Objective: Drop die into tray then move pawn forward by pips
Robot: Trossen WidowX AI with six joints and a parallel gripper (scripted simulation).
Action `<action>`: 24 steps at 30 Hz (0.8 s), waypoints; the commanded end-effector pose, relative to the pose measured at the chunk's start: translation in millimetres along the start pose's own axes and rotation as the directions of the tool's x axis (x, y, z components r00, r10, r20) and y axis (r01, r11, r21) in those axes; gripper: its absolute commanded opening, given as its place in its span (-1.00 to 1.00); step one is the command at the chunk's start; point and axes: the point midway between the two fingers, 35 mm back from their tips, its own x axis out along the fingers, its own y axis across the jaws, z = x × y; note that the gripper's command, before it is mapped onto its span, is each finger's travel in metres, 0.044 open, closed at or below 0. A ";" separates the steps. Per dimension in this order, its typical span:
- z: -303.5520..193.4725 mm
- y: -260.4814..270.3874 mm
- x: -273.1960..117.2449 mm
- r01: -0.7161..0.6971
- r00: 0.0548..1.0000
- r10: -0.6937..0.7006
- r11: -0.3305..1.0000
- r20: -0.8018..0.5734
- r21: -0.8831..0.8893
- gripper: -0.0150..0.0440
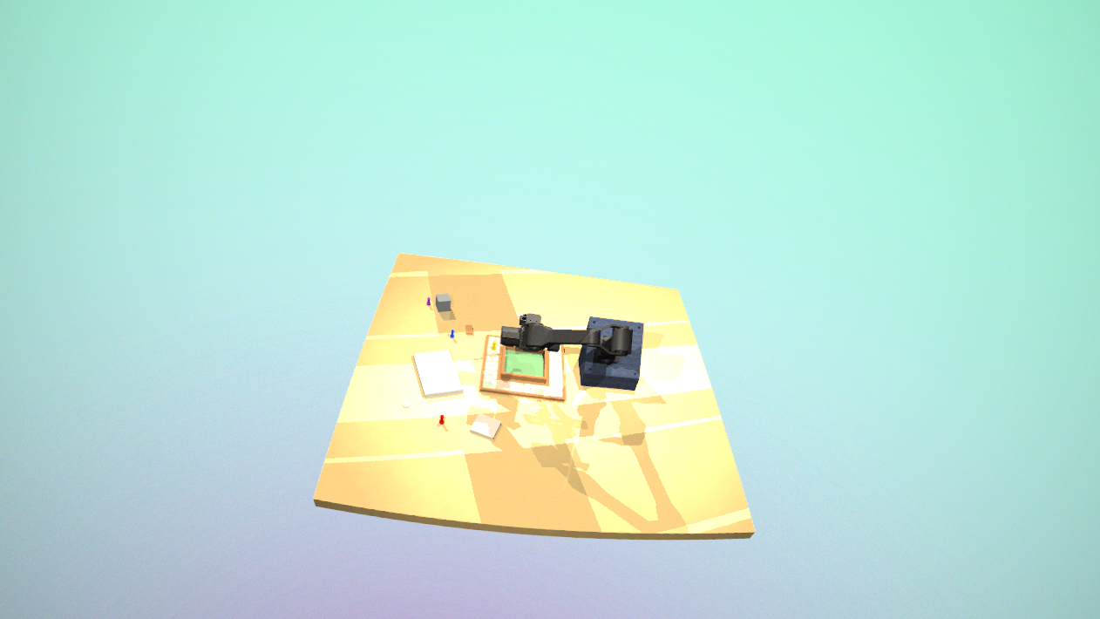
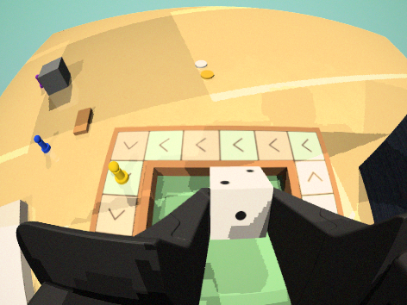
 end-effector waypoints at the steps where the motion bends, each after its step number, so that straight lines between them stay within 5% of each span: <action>1: 0.0 -0.1 0.1 0.000 1.000 0.000 1.000 0.000 0.000 -0.22; 16: 29.6 -0.1 -24.5 0.005 1.000 -0.005 1.000 -0.008 -0.008 1.00; 20: 16.6 -5.3 6.3 0.077 0.933 -0.094 0.995 -0.349 -0.062 1.00; 24: 8.7 -1.3 23.0 0.018 0.715 -0.031 0.999 -0.698 -0.027 1.00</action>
